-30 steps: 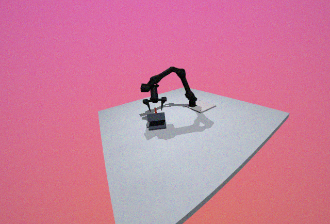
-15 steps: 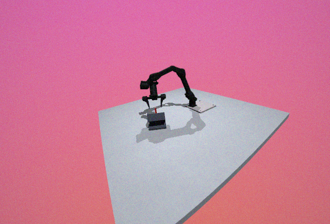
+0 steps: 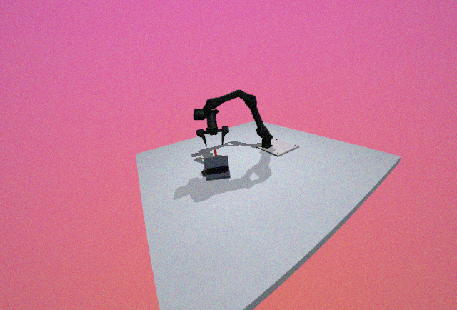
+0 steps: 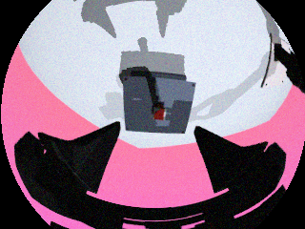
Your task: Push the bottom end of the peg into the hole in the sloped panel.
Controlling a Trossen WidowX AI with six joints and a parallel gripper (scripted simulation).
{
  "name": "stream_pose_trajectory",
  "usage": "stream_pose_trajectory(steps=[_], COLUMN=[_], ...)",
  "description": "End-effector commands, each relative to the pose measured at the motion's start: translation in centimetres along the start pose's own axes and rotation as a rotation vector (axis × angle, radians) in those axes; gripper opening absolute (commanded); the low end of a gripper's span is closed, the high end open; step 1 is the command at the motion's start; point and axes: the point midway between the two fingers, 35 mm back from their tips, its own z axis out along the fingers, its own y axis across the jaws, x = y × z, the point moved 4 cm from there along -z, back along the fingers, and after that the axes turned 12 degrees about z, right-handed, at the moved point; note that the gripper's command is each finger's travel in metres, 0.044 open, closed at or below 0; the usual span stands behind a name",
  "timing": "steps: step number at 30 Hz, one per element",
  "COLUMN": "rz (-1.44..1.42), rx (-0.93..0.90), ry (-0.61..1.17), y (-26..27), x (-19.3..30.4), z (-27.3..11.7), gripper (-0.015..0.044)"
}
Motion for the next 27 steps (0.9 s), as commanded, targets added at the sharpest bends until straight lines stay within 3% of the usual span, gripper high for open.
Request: stream_pose_trajectory(steps=[1, 27], rz=[-0.005, -0.001], rx=[-0.002, 0.002], ry=[0.007, 0.005], y=[0.1, 0.0], x=[0.1, -0.2], z=[-0.8, -4.3], gripper=[0.0440, 0.0440])
